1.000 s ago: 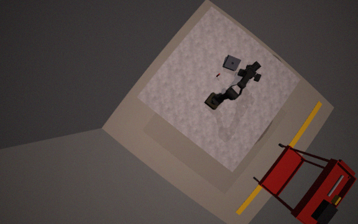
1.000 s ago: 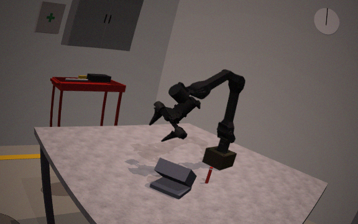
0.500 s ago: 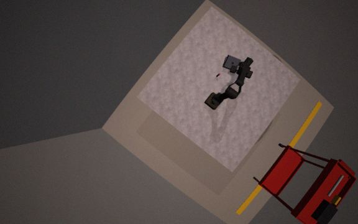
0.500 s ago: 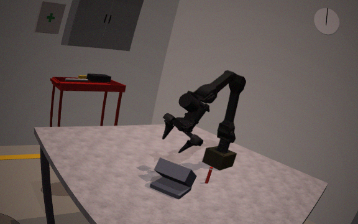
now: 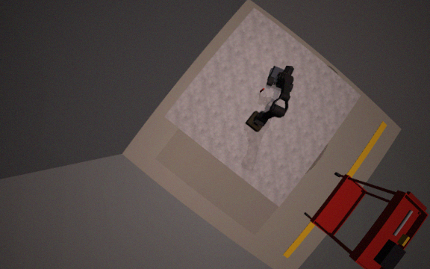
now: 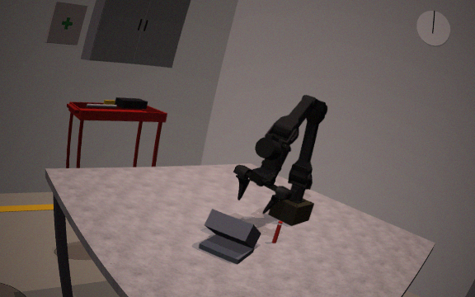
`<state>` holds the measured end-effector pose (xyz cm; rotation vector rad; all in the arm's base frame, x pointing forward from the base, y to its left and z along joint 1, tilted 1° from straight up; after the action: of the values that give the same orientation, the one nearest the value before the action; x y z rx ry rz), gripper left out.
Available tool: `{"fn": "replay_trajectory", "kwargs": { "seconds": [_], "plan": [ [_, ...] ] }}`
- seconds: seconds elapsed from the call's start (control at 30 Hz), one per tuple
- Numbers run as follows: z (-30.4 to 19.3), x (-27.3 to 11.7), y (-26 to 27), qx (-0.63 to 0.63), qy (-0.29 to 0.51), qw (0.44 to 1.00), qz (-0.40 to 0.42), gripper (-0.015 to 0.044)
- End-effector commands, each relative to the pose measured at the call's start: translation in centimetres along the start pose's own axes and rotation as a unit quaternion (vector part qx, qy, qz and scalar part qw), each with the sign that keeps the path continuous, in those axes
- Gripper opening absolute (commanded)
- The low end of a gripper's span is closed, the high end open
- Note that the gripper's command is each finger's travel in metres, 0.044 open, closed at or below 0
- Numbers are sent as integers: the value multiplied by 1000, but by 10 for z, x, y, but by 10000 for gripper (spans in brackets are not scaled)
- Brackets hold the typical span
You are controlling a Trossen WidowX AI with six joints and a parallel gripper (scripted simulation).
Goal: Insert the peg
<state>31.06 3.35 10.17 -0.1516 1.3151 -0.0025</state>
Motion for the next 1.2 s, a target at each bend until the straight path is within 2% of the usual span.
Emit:
{"fn": "replay_trajectory", "kwargs": {
  "seconds": [0.0, 0.57, 1.17],
  "plan": [
    [-8, 1, 16, -1, 21, 1000, 17, 440],
    [-46, -9, 79, -7, 116, 991, 68, 440],
    [-50, 13, 83, -7, 117, 991, 68, 440]
  ]
}}
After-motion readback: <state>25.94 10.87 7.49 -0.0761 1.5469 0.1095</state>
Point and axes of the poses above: the point midway between the two fingers, 35 mm back from their tips, its own x axis out along the fingers, its own y axis across the jaws, z = x × y, the point moved 3 cm from there along -x, back along the fingers, and after that the axes turned 8 degrees about x, right-handed, at the moved point
